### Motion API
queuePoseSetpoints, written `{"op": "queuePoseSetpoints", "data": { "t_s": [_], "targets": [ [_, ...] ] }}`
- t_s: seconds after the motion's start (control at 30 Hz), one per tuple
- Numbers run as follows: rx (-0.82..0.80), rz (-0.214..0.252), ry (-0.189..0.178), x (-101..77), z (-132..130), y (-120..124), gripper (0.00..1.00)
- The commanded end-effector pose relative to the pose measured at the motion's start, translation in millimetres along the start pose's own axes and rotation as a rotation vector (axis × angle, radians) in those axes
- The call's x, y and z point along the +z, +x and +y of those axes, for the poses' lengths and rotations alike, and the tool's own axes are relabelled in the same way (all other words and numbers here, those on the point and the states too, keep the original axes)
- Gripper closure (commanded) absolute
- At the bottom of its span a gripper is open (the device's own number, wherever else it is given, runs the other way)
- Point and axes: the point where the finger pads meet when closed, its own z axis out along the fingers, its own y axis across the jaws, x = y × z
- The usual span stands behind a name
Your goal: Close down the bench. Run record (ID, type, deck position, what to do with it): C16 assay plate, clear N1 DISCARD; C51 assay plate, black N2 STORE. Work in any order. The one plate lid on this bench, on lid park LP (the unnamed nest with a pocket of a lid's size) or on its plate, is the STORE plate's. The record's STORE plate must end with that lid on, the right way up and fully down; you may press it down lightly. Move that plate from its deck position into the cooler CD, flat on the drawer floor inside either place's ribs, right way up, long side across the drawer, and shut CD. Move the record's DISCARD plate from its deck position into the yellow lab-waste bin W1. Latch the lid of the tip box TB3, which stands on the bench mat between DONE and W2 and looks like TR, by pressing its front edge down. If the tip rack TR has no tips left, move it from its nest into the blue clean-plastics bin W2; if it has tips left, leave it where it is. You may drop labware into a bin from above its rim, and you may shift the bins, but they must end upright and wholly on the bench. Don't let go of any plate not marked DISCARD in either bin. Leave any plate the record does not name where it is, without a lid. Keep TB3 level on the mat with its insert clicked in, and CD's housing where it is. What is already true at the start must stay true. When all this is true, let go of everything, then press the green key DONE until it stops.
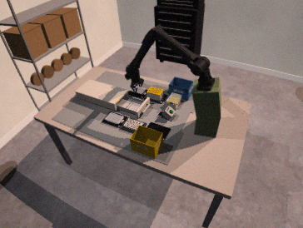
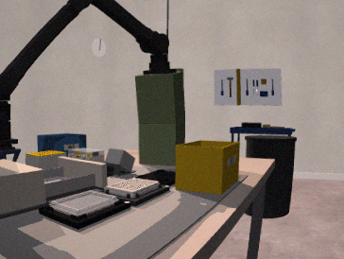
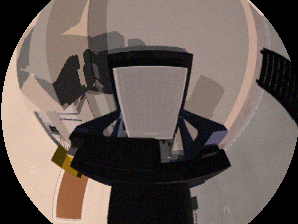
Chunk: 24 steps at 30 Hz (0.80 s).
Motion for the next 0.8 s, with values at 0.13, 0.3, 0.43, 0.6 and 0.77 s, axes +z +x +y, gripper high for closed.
{"op": "queuePoseSetpoints", "data": {
  "t_s": [0.13, 0.3, 0.43, 0.6, 0.77],
  "targets": [
    [-0.012, -0.048, 0.014, -6.4, -0.1, -26.7, 1.00],
    [-0.015, -0.073, 0.019, -22.6, -0.7, -38.7, 1.00],
    [-0.014, -0.059, 0.016, -17.2, 0.2, -34.2, 1.00],
    [-0.013, -0.054, 0.014, -15.5, 0.8, -32.7, 1.00],
    [-0.013, -0.052, 0.014, -15.0, 1.2, -32.3, 1.00]
  ]
}}
